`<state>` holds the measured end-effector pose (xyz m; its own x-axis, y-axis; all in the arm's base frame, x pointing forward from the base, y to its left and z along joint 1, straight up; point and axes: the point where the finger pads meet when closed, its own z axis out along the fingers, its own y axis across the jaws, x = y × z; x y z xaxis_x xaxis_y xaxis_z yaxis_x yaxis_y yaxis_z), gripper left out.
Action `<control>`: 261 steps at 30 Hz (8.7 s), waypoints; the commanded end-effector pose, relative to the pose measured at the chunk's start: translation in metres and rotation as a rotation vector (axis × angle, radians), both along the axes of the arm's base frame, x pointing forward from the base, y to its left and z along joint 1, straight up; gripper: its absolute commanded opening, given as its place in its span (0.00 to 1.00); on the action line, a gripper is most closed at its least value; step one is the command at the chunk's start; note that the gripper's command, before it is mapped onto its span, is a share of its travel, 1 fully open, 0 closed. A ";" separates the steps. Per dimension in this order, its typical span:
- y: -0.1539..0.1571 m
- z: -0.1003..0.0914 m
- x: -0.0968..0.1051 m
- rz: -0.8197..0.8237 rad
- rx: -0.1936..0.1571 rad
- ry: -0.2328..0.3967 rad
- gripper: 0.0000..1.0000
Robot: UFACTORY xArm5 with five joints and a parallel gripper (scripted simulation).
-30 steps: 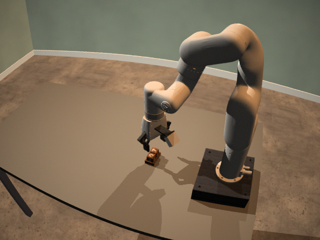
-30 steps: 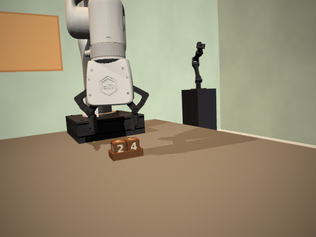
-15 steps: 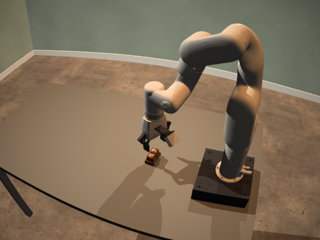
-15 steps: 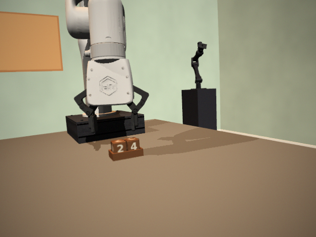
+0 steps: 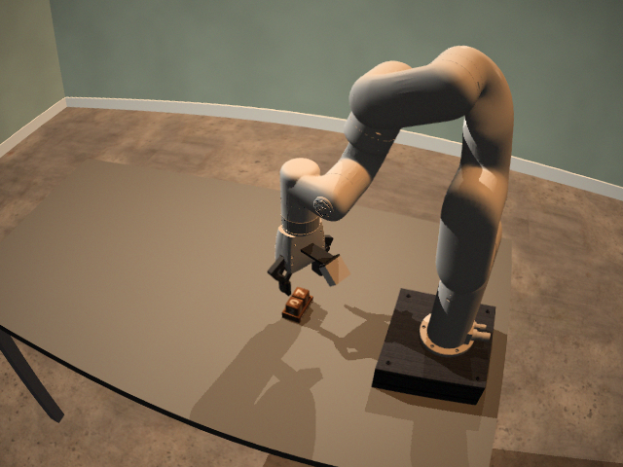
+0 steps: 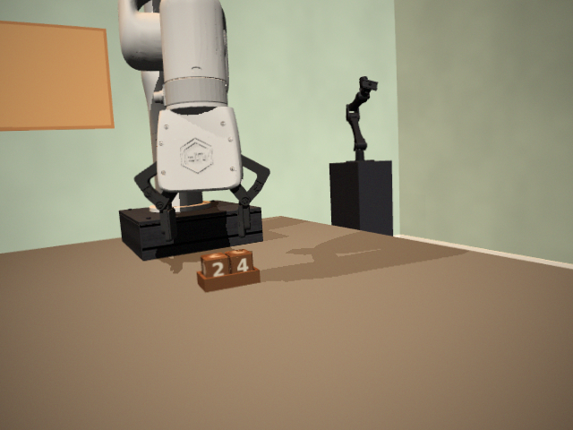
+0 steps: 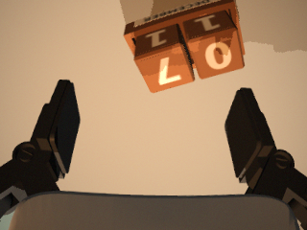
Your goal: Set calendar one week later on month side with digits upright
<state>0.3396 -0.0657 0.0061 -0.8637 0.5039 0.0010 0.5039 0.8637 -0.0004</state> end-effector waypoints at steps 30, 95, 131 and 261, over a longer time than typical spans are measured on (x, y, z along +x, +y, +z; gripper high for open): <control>0.000 0.001 0.001 0.000 -0.001 -0.003 1.00; 0.086 -0.006 0.068 -0.524 0.000 -0.003 1.00; 0.086 -0.006 0.068 -0.524 0.000 -0.003 1.00; -0.025 -0.006 0.051 -2.094 0.000 -0.002 1.00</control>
